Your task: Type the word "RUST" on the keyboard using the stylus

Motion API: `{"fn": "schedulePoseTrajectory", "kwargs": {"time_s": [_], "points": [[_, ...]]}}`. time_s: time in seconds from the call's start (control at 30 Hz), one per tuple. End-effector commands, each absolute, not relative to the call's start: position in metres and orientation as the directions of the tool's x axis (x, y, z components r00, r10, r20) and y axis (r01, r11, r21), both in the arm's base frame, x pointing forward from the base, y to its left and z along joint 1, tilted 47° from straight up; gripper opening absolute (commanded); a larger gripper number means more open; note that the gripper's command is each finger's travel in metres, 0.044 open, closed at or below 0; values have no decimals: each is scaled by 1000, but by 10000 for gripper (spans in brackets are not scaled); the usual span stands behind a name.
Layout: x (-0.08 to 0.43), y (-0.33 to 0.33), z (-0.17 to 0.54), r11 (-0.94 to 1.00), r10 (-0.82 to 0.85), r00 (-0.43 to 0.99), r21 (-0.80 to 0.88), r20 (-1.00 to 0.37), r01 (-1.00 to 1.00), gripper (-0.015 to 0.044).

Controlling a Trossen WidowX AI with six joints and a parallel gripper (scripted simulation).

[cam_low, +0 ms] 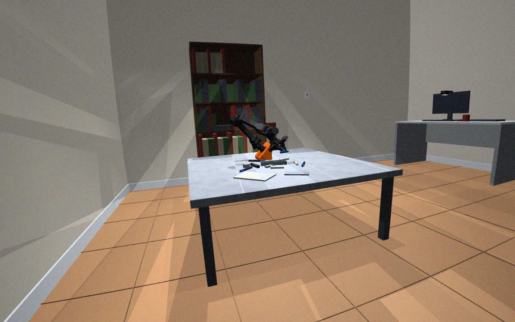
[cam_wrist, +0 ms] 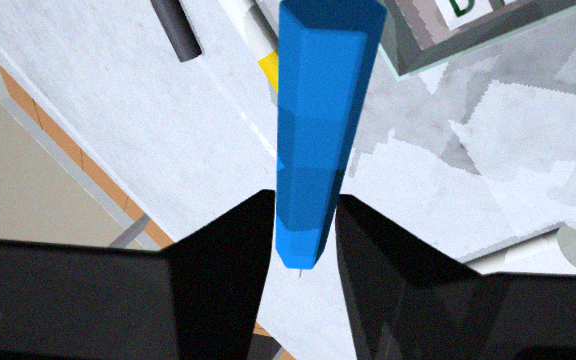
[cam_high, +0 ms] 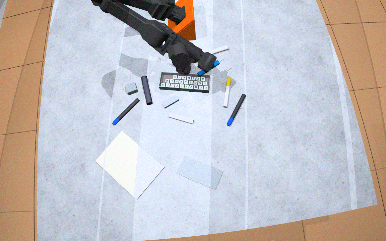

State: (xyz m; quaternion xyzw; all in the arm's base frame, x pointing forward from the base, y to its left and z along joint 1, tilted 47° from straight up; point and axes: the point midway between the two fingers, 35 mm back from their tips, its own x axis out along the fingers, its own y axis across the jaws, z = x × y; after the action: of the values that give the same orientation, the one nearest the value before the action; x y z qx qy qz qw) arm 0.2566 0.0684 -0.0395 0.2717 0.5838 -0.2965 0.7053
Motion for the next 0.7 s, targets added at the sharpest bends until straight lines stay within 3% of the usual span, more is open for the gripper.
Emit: {"fn": "schedulePoseTrajectory", "kwargs": {"time_s": [0.0, 0.67], "points": [[258, 64, -28, 757, -74, 166, 53, -983, 651, 0], [258, 38, 14, 987, 6, 278, 49, -961, 150, 0]]}}
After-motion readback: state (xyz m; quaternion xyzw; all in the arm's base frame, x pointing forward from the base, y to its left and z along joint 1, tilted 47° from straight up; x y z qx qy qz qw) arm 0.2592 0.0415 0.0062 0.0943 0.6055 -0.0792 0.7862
